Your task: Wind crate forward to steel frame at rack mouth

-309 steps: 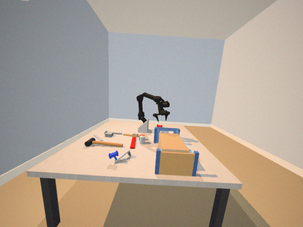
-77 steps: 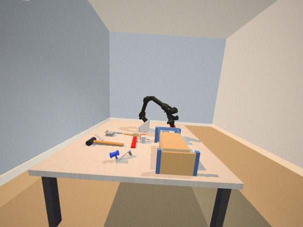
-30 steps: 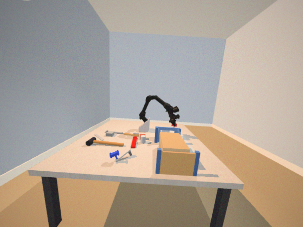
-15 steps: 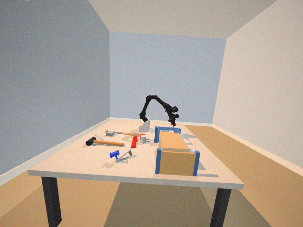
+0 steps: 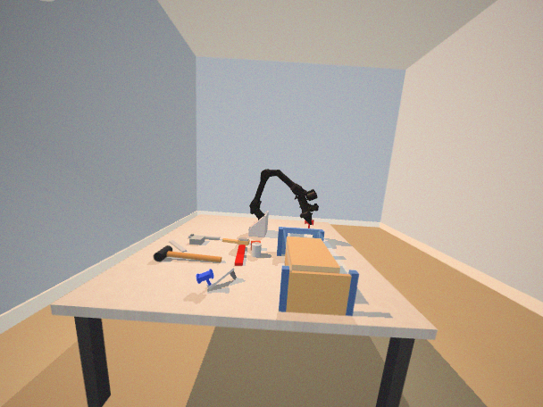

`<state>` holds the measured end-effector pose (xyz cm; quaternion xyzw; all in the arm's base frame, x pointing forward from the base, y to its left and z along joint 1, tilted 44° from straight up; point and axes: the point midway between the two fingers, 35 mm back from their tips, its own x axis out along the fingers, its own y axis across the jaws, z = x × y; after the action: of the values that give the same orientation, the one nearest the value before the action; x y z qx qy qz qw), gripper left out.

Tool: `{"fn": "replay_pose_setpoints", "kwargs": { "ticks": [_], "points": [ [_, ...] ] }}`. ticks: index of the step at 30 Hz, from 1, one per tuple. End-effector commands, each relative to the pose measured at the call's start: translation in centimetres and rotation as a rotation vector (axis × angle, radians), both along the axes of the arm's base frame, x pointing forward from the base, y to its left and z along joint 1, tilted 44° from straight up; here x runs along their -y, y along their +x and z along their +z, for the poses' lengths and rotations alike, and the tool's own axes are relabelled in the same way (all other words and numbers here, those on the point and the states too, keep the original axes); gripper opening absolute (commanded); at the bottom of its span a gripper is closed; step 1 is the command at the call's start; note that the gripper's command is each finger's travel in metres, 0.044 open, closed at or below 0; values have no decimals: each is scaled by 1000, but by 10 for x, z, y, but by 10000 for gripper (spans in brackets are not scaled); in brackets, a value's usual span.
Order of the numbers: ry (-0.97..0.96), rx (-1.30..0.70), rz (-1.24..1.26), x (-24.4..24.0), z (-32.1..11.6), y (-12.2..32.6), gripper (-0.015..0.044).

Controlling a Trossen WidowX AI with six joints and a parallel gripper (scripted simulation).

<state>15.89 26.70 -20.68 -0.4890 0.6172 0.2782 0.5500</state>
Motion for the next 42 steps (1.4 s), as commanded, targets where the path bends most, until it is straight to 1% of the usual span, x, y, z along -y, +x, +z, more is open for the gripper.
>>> {"fn": "replay_pose_setpoints", "kwargs": {
  "ticks": [1, 42],
  "points": [
    [-12, -26, -5, 7, 3, -14, 0],
    [-16, -31, -5, 41, 37, -55, 0]
  ]
}}
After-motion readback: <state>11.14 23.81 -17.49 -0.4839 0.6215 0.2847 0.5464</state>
